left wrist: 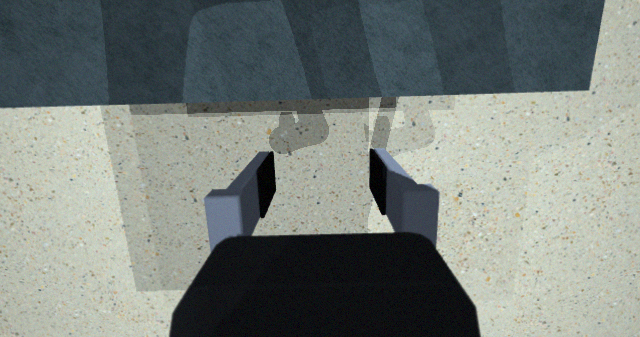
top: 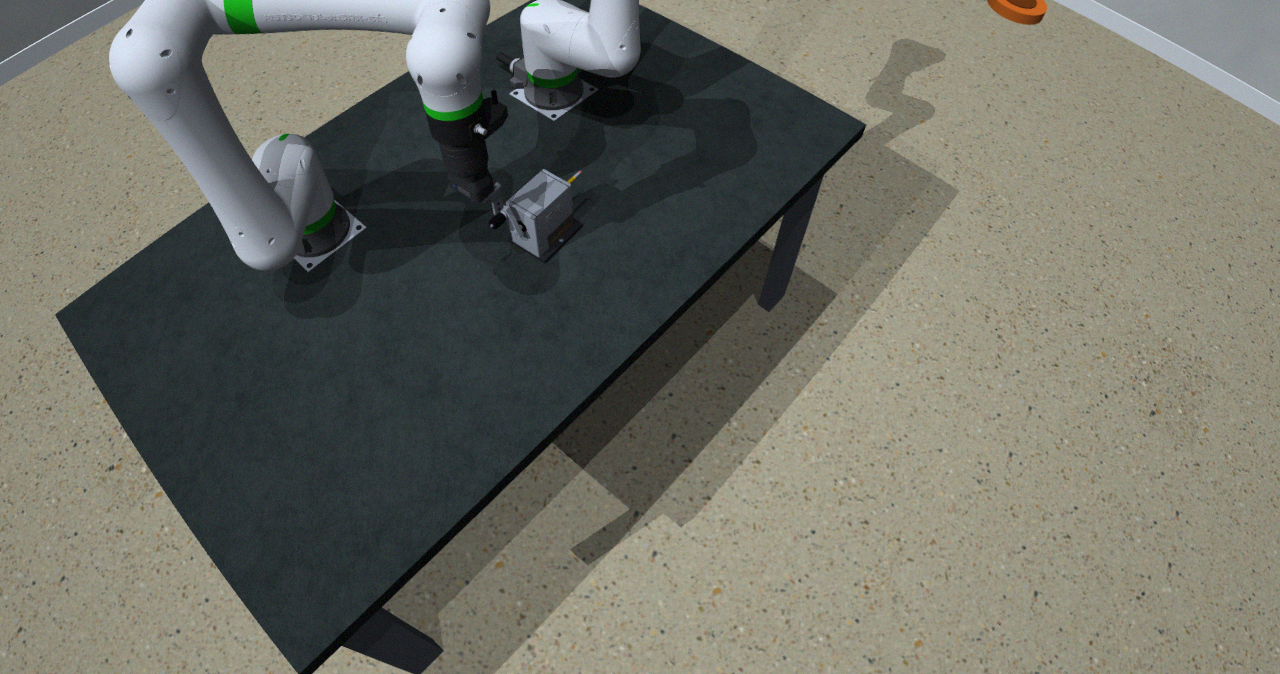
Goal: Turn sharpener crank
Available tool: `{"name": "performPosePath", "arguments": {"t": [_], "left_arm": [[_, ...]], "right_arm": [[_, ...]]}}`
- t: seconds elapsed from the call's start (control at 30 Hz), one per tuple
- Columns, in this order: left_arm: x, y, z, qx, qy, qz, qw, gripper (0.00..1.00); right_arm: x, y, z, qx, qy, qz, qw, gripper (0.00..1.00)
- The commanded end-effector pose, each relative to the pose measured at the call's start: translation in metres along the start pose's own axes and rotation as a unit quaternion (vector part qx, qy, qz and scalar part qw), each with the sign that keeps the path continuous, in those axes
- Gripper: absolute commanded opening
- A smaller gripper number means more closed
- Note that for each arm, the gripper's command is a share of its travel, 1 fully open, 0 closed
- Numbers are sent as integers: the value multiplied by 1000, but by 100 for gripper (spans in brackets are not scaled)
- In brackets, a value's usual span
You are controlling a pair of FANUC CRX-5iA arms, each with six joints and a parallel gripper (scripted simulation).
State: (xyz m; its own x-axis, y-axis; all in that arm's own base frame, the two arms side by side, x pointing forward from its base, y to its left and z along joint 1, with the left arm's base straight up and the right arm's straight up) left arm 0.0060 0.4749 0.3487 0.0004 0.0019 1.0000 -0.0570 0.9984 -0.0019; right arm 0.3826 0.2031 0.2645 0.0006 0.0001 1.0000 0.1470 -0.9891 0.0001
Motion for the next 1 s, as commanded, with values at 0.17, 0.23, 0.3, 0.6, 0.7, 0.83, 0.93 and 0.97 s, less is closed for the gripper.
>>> {"name": "performPosePath", "arguments": {"t": [0.17, 0.23, 0.3, 0.6, 0.7, 0.83, 0.93, 0.97], "left_arm": [[1, 0, 0, 0, 0, -1, 1000, 100], [1, 0, 0, 0, 0, -1, 1000, 100], [1, 0, 0, 0, 0, -1, 1000, 100], [1, 0, 0, 0, 0, -1, 1000, 100], [1, 0, 0, 0, 0, -1, 1000, 100], [1, 0, 0, 0, 0, -1, 1000, 100], [1, 0, 0, 0, 0, -1, 1000, 100], [1, 0, 0, 0, 0, -1, 1000, 100]], "right_arm": [[-7, 0, 0, 0, 1, 0, 1000, 97], [-10, 0, 0, 0, 1, 0, 1000, 97], [-13, 0, 0, 0, 1, 0, 1000, 97], [-27, -1, 0, 0, 1, 0, 1000, 97], [-28, -1, 0, 0, 1, 0, 1000, 97], [-33, -1, 0, 0, 1, 0, 1000, 97], [-36, -1, 0, 0, 1, 0, 1000, 97], [-37, -1, 0, 0, 1, 0, 1000, 97]]}}
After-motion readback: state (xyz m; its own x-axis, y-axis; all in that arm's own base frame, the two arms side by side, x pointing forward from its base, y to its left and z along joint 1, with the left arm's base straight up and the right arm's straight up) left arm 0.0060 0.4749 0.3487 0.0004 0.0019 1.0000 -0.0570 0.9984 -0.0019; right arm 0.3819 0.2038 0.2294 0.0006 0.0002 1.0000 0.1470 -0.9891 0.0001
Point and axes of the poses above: on each arm, the point where the finger pads meet when closed, its own x axis back along the fingers, its own z axis across the jaws, y = z × x, the point moved 6 cm from there along x, back along the fingers, and after that the axes turned 4 degrees about x, right-handed, at the moved point
